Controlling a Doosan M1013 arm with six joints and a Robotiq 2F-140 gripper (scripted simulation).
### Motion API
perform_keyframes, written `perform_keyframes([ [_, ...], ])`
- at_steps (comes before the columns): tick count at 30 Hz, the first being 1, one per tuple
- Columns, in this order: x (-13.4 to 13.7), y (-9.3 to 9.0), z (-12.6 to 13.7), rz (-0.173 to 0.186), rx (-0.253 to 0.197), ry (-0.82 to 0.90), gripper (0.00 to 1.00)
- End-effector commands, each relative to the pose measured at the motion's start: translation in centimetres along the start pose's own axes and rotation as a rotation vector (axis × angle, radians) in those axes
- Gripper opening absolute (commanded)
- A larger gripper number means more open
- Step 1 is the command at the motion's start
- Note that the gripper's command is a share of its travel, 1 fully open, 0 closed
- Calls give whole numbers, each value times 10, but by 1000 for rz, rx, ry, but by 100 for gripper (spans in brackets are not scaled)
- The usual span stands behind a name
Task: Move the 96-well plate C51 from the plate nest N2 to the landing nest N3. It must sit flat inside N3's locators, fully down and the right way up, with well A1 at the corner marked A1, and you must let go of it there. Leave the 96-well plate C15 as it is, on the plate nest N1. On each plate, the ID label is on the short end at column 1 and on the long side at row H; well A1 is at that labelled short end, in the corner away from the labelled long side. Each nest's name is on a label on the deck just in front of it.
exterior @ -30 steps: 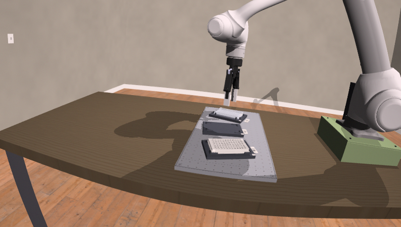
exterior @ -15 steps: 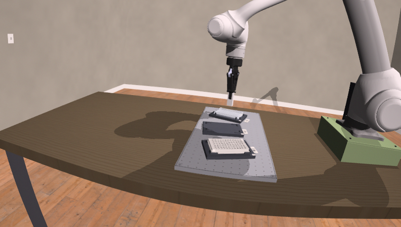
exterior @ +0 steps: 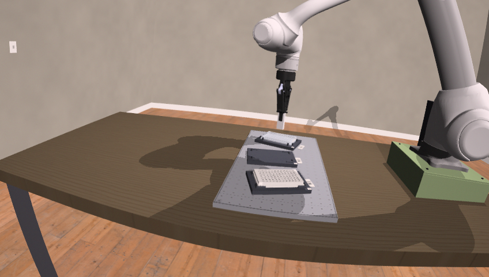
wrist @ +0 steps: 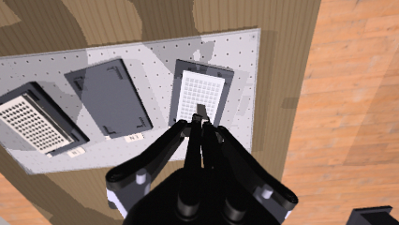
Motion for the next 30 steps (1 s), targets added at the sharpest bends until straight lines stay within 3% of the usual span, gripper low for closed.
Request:
perform_keyframes([
  [1,-3,0,1,2,2,3,0],
  [7,-3,0,1,2,2,3,0],
  [8,-3,0,1,2,2,3,66],
  [30,-3,0,1,2,2,3,66],
])
Point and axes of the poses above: the point where the finger pads meet when closed, its own y axis back along the fingers, its own x axis across the jaws, z = x × y, the point moved 2 cm from there along y, back along the fingers, and after that the axes turned 2 degrees about y, right-handed, at the moved point
